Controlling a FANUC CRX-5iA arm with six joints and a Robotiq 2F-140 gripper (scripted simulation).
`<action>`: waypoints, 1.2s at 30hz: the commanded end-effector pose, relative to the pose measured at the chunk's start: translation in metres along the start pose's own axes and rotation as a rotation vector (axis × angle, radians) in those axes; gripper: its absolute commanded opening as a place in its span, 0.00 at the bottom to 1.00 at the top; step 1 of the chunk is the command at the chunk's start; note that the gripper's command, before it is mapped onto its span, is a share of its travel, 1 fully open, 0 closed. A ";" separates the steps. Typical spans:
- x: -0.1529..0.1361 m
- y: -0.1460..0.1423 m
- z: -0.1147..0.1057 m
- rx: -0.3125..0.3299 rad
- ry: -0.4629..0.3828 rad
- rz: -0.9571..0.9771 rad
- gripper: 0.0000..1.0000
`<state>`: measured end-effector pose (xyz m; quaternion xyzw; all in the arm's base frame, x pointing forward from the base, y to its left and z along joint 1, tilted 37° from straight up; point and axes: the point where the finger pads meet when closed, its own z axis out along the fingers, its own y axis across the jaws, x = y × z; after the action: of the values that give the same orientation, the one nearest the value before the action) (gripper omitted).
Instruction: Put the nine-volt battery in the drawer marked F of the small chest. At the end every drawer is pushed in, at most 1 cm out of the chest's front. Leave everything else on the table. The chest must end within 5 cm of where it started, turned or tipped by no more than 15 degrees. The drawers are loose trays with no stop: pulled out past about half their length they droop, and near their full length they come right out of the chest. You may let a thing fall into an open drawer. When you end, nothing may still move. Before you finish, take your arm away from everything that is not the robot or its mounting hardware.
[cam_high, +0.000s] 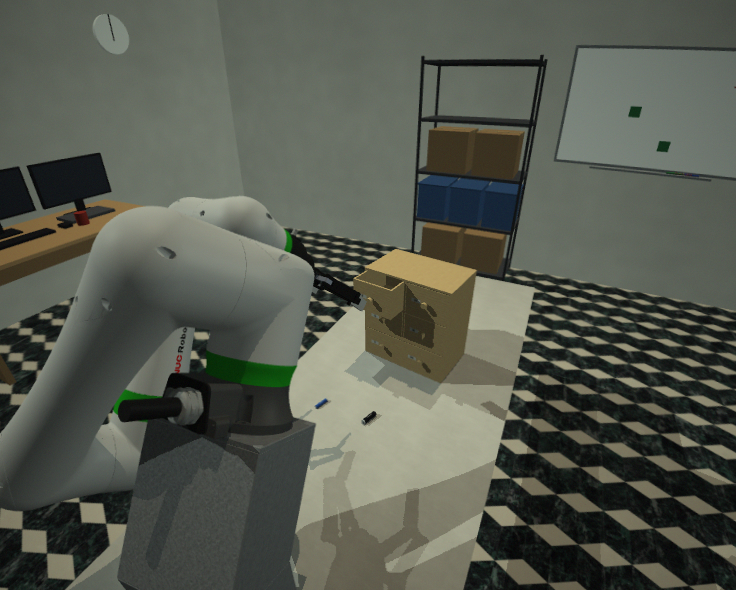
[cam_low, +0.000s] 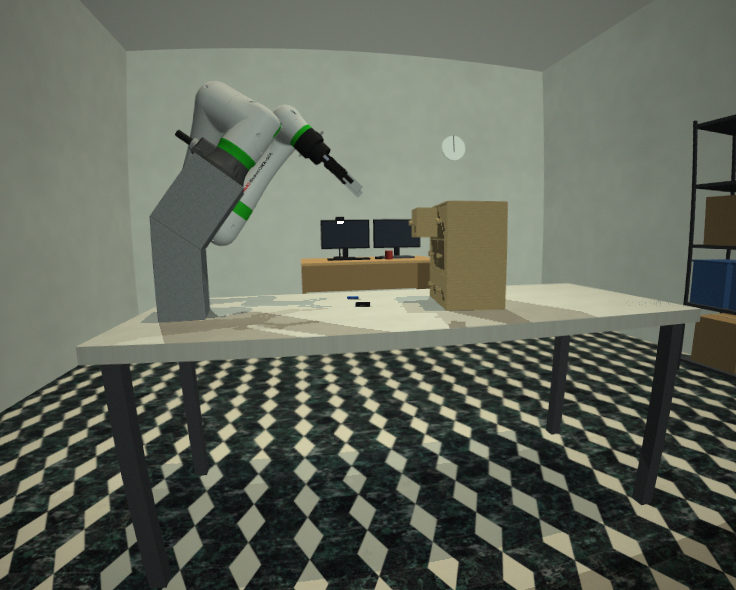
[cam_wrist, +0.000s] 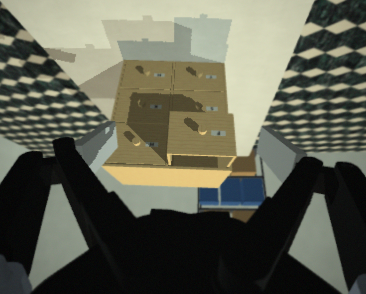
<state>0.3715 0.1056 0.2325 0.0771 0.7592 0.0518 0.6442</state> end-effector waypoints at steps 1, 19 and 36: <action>0.004 0.001 -0.005 0.001 -0.002 0.001 1.00; 0.006 0.000 -0.008 0.002 0.004 0.001 1.00; 0.002 0.000 -0.012 0.002 0.127 0.001 1.00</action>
<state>0.3601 0.1071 0.2313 0.0764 0.7838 0.0551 0.6139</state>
